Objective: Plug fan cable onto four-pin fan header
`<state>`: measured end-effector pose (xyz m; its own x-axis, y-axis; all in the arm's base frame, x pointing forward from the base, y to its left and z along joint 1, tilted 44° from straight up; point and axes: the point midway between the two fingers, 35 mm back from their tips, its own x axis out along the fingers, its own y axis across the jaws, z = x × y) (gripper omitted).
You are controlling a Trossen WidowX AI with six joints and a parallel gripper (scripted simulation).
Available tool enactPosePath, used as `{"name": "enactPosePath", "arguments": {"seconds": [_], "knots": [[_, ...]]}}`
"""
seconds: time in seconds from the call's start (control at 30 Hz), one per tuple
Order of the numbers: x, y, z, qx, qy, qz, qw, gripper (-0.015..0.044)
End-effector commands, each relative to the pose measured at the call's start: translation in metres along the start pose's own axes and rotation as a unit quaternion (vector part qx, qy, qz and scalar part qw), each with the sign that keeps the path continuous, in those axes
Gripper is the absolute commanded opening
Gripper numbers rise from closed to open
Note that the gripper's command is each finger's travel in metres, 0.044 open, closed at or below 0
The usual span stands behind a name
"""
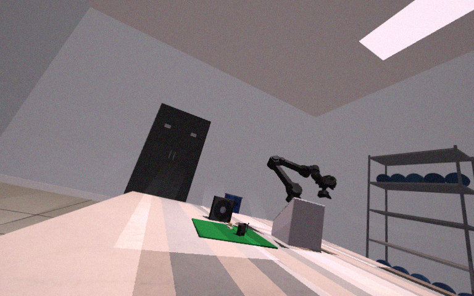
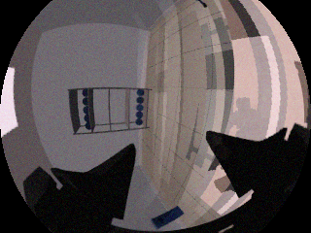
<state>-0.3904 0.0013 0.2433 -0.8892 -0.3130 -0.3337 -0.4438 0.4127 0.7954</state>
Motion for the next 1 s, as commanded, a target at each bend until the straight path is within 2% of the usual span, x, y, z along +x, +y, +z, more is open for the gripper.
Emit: {"name": "enactPosePath", "arguments": {"seconds": [0.0,0.1,0.37,0.73,0.97], "knots": [[0.000,0.000,0.000,0.000,0.000,0.000,1.000,0.0426],[-0.001,0.002,0.011,-0.001,-0.017,0.002,1.000,0.0440],[-0.040,0.012,0.139,-0.009,-0.213,-0.005,0.977,0.0440],[-0.163,-0.022,0.286,0.034,-0.434,-0.078,0.897,0.0440],[-0.226,-0.051,0.330,0.054,-0.503,-0.125,0.853,0.0440]]}}
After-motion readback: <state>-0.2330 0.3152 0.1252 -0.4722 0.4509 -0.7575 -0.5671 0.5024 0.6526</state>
